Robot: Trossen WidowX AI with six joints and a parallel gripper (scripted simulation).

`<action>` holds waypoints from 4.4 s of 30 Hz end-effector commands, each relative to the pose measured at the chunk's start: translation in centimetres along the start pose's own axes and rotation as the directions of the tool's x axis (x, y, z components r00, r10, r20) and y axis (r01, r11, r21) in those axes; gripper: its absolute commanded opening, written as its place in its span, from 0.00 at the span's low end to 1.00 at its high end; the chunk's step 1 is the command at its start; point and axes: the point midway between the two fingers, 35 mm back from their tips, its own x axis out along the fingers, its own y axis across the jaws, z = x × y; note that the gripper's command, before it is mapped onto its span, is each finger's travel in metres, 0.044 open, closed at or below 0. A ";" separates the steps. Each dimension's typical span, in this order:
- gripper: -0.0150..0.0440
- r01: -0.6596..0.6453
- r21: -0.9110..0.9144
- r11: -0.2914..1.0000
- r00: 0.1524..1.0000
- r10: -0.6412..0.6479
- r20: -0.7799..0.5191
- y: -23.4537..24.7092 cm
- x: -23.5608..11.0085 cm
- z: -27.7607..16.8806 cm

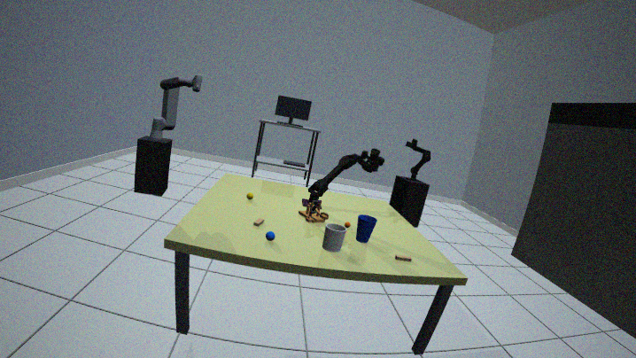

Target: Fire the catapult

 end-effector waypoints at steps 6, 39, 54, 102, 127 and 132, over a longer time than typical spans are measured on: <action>1.00 0.218 -0.010 0.976 0.974 -0.218 -0.061 -6.2 -6.3 1.3; 1.00 0.951 -0.155 0.267 0.228 -0.946 -0.231 -14.1 -51.5 11.0; 1.00 0.961 -0.213 -0.176 -0.241 -0.913 -0.331 -2.4 -70.3 12.9; 1.00 0.498 -0.101 -0.861 -0.385 -0.115 -0.916 46.2 -71.4 0.4; 1.00 0.498 -0.101 -0.861 -0.385 -0.115 -0.916 45.4 -74.3 -6.0; 1.00 0.498 -0.101 -0.861 -0.385 -0.115 -0.916 45.3 -74.6 -6.8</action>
